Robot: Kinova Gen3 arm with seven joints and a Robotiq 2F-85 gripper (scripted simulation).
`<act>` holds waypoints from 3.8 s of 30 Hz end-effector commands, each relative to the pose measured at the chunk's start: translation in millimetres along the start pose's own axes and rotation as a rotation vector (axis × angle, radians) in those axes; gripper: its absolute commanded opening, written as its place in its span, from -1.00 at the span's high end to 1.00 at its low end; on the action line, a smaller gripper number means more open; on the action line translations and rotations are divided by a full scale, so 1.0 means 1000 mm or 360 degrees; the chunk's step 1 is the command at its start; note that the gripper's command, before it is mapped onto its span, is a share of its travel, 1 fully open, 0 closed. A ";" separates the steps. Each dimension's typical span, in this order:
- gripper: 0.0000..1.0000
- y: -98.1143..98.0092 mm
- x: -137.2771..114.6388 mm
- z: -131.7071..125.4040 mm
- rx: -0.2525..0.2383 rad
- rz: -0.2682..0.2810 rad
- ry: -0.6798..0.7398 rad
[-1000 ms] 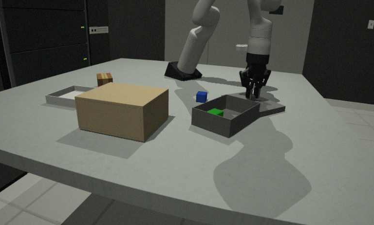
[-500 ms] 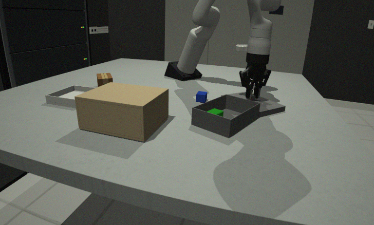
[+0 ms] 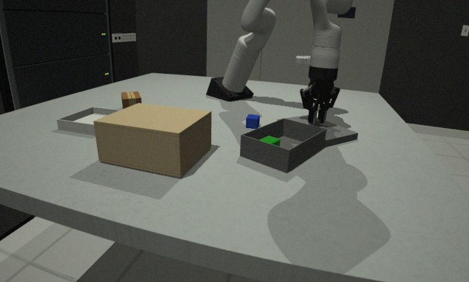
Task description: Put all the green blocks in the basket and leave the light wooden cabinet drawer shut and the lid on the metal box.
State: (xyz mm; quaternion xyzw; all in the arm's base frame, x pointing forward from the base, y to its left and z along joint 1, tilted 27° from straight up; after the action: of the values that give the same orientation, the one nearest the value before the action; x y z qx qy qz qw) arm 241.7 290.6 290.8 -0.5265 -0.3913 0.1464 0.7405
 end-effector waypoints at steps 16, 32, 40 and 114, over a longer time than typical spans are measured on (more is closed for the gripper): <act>0.21 -0.026 0.001 0.001 0.0001 -0.0001 0.0001; 0.21 -0.085 0.000 -0.001 -0.0005 -0.0002 0.0008; 0.21 -0.118 0.000 -0.001 -0.0005 -0.0002 0.0006; 0.21 -0.143 0.040 -0.061 -0.0003 0.0050 0.1635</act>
State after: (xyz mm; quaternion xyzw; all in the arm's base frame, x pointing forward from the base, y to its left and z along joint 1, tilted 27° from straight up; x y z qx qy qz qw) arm 274.2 220.0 427.6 -0.5374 -0.0267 -0.0871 0.8384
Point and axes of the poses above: the point where the finger pads meet when closed, its own y axis out along the fingers, its own z axis across the jaws, x = y × z, the point moved 10 cm from there along -y, back along the fingers, and after that the axes turned 7 degrees about y, right-handed, at the moved point
